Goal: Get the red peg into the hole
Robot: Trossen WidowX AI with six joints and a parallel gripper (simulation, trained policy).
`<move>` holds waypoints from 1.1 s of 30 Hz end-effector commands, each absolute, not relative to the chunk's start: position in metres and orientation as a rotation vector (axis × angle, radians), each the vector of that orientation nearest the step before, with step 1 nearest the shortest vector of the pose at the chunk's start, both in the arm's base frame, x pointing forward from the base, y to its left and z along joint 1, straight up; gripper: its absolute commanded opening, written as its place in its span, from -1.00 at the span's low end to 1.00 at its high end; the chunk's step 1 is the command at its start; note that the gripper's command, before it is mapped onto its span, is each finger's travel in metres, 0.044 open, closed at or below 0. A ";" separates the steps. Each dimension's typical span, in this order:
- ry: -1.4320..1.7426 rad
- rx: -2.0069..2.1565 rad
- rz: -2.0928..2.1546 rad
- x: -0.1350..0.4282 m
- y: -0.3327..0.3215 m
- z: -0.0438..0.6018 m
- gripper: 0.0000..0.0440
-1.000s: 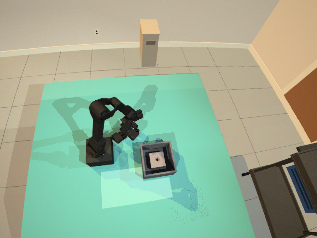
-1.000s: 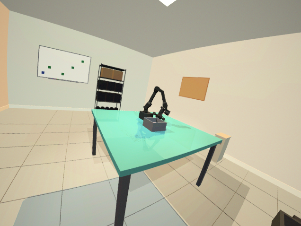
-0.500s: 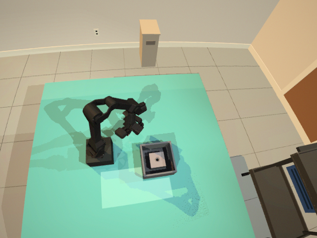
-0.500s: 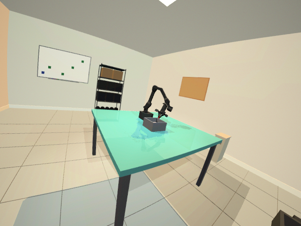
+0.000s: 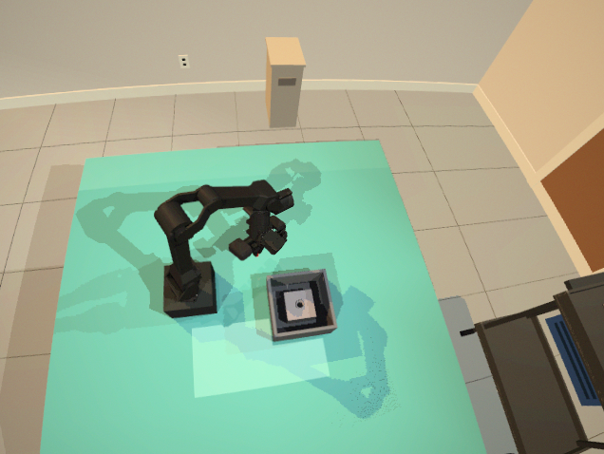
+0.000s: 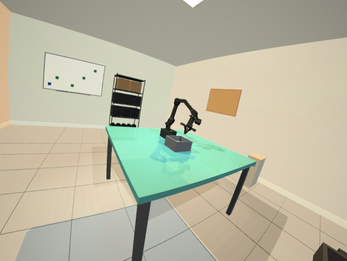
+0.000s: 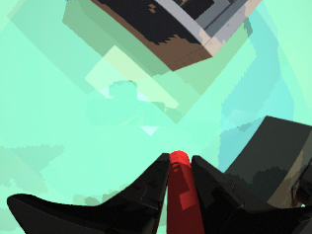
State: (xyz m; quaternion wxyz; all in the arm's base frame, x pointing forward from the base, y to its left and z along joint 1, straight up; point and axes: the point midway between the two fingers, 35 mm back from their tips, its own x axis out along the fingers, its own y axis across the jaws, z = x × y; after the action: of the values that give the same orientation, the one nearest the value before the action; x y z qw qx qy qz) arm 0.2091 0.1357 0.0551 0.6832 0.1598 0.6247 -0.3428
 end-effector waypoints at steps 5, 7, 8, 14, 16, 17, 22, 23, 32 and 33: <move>1.332 0.436 -0.826 0.238 0.120 0.070 -1.00; 1.316 0.456 -0.839 0.246 0.115 0.073 -1.00; 1.308 0.465 -0.846 0.250 0.112 0.074 -1.00; 1.268 0.514 -0.882 0.273 0.092 0.080 -1.00; 1.257 0.528 -0.892 0.280 0.084 0.081 -1.00; 1.252 0.534 -0.897 0.284 0.080 0.081 -1.00; 1.234 0.559 -0.913 0.302 0.059 0.080 -1.00; 1.231 0.563 -0.915 0.305 0.055 0.080 -1.00; 1.236 0.584 -0.903 0.333 0.019 0.068 -1.00; 1.240 0.585 -0.898 0.335 0.015 0.067 -1.00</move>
State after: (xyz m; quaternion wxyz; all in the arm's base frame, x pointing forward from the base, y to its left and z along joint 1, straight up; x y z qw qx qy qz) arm 0.3284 0.0228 0.0700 0.6827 0.2588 0.5497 -0.4060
